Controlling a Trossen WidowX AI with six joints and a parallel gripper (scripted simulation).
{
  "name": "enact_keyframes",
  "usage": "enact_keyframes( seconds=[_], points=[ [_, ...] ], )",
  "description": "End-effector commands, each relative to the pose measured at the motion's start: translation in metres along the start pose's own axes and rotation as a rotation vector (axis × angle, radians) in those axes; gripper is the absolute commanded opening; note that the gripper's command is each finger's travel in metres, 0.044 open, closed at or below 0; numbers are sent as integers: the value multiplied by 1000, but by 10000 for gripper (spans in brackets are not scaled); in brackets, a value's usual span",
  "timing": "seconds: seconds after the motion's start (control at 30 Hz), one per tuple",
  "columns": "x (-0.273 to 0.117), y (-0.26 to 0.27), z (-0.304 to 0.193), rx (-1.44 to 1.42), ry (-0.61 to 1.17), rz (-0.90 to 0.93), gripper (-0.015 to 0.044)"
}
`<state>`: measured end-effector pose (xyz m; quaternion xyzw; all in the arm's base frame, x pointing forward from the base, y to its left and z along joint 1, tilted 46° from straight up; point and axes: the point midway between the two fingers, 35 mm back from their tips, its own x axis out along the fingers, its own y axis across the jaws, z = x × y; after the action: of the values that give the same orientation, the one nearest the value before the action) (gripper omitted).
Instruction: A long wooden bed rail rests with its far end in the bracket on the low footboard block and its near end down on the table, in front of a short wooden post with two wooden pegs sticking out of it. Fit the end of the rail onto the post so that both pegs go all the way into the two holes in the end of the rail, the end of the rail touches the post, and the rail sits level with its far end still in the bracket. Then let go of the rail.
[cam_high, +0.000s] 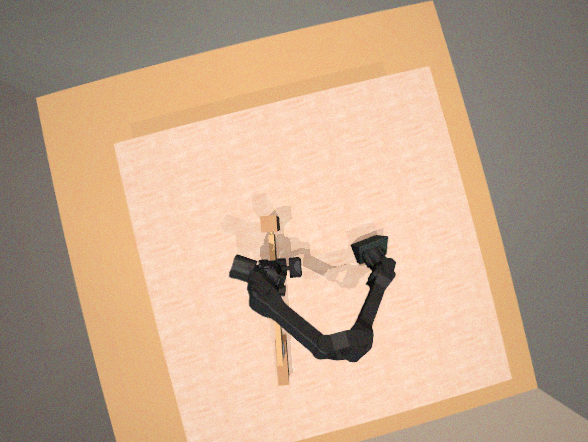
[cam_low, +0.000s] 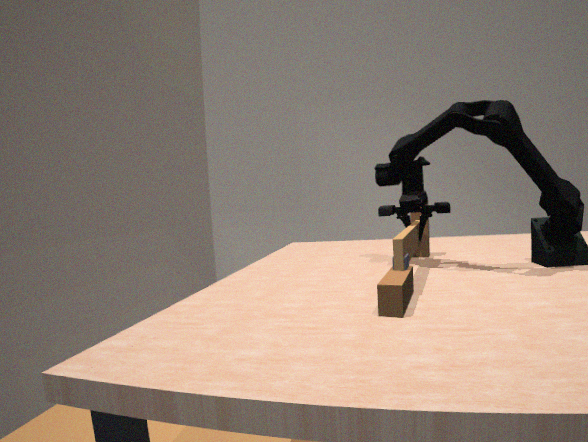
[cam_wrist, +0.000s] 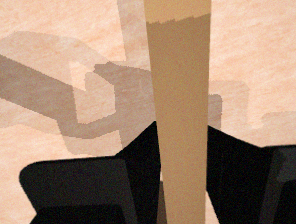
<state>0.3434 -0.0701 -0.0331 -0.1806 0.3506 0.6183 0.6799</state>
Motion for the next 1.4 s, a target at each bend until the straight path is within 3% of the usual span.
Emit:
enact_keyframes(
  seconds=[0.0, 1.37],
  points=[
    [-5, 0, -6, 0, 5, -12, 0],
    [-4, 0, 3, 0, 4, -11, 0]
  ],
)
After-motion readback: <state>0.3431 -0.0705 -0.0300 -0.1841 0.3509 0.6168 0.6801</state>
